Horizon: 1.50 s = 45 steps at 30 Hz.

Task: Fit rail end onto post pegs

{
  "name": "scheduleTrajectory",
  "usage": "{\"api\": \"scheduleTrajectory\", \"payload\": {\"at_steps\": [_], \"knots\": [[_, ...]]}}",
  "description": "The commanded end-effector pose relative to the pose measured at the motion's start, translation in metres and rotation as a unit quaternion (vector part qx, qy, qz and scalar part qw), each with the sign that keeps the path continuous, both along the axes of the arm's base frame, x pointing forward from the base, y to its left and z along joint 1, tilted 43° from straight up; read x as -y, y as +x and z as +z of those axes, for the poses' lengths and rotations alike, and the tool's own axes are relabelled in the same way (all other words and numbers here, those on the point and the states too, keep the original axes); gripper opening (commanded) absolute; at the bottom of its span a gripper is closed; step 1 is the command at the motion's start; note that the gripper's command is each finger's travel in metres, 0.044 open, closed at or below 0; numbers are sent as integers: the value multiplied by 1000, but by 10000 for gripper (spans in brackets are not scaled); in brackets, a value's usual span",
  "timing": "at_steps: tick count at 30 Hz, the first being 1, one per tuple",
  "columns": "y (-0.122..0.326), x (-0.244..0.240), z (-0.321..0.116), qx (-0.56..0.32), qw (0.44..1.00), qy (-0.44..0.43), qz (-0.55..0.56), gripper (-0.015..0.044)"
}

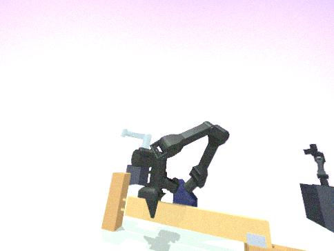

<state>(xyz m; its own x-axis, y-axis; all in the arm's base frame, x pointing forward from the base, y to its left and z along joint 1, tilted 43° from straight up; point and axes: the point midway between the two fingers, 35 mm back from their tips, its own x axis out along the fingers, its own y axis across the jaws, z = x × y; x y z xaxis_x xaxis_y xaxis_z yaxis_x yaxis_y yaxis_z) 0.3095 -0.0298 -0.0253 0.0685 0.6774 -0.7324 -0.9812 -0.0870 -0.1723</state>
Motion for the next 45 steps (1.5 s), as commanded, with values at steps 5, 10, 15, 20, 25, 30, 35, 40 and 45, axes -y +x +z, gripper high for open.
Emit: {"api": "scheduleTrajectory", "payload": {"at_steps": [5, 10, 15, 20, 25, 30, 35, 40, 45], "knots": [[1, 4, -1, 3, 1000, 0, -3, 0], [1, 5, -2, 3, 1000, 0, -3, 0], [1, 7, -2, 3, 1000, -1, -3, 0], [2, 8, -3, 3, 1000, -1, -3, 0], [2, 9, -4, 3, 1000, -1, -3, 0], [2, 10, -5, 3, 1000, -1, -3, 0], [2, 10, -6, 3, 1000, -1, -3, 0], [3, 11, -7, 3, 1000, -1, -3, 0], [3, 12, -8, 3, 1000, -1, -3, 0]]}}
